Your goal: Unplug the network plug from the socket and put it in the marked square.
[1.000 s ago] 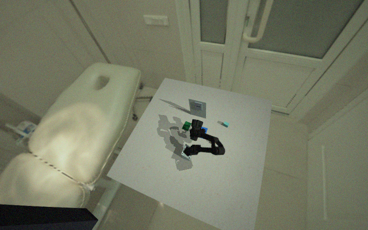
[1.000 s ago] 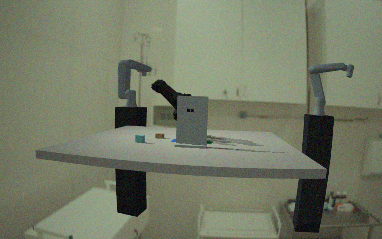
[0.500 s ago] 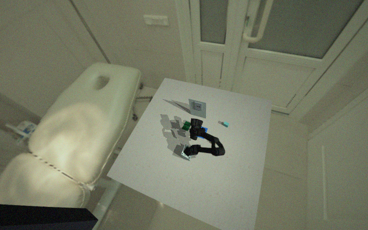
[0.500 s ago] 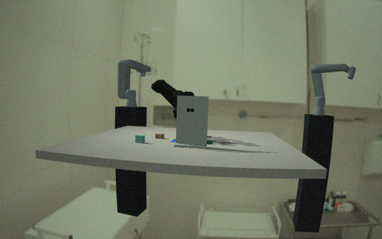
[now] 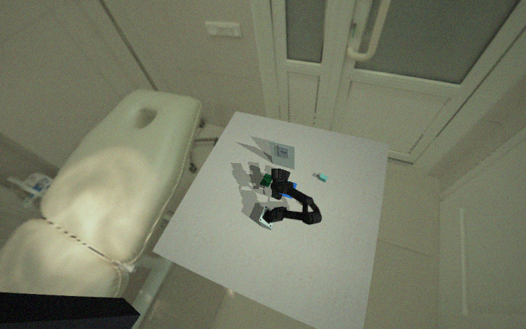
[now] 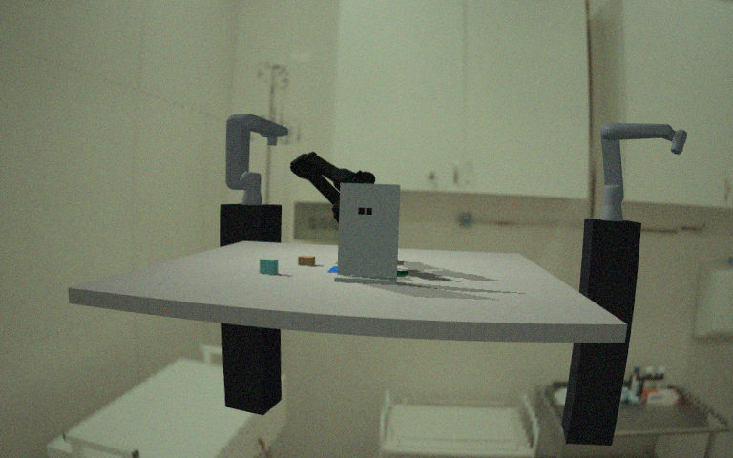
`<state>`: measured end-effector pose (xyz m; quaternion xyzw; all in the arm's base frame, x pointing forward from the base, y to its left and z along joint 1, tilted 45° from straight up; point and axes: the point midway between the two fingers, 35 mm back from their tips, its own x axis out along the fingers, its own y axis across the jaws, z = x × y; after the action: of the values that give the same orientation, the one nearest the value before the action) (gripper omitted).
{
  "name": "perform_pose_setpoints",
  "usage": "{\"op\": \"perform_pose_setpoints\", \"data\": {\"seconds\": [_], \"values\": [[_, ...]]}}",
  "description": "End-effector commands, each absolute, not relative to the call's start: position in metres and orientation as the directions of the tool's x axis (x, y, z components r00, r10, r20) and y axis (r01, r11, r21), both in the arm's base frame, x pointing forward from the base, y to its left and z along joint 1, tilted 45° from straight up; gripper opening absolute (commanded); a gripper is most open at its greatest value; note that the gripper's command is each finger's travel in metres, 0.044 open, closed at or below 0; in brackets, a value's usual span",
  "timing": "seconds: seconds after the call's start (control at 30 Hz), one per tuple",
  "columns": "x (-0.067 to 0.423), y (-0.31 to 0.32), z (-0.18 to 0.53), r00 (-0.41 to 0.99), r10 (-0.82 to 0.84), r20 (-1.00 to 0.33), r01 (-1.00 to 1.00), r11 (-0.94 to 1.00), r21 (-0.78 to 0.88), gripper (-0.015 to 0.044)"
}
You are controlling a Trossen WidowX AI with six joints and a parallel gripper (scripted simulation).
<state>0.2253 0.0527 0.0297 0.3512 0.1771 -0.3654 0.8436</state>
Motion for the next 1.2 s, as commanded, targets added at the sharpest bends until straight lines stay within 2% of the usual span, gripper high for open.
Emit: {"op": "perform_pose_setpoints", "data": {"seconds": [0.0,1.17], "values": [[0.225,0.056,0.034,0.675,-0.491,-0.552,0.737,0.485,0.470,0.0156],[0.216,0.080,0.064,0.677,-0.493,-0.547,0.735,0.492,0.466,0.0156]]}}
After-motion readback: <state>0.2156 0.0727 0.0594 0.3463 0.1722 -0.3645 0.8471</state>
